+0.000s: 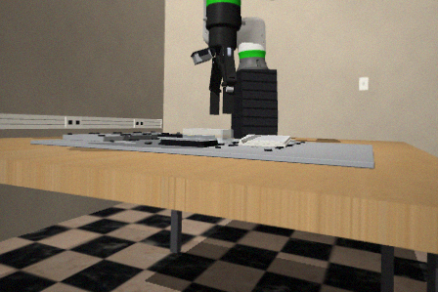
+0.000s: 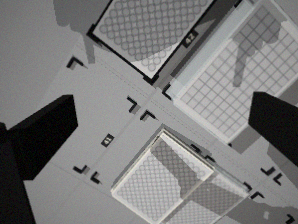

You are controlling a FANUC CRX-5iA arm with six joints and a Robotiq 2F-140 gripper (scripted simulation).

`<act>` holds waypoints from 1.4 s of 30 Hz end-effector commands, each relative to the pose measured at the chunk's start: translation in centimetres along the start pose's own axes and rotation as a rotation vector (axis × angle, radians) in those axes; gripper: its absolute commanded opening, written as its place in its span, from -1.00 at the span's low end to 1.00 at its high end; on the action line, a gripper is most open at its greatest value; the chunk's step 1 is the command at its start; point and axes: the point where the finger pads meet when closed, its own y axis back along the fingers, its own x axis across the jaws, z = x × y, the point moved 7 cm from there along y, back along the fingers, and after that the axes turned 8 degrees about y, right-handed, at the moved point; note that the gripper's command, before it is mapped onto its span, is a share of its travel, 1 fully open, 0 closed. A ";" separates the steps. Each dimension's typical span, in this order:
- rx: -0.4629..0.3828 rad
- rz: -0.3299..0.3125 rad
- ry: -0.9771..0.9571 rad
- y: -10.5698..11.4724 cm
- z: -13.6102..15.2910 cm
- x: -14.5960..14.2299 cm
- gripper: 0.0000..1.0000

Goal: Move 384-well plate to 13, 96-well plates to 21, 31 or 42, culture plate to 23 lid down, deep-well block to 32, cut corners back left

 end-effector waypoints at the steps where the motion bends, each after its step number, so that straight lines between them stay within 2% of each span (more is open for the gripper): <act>1: -0.001 -0.007 0.150 0.1 1.7 -0.3 1.00; 28: 0.001 -0.007 0.917 -0.4 10.8 -1.5 1.00; 33: 0.001 -0.007 0.917 -0.6 12.8 -1.8 1.00; 42: 0.001 -0.007 0.917 -0.6 12.8 -1.8 1.00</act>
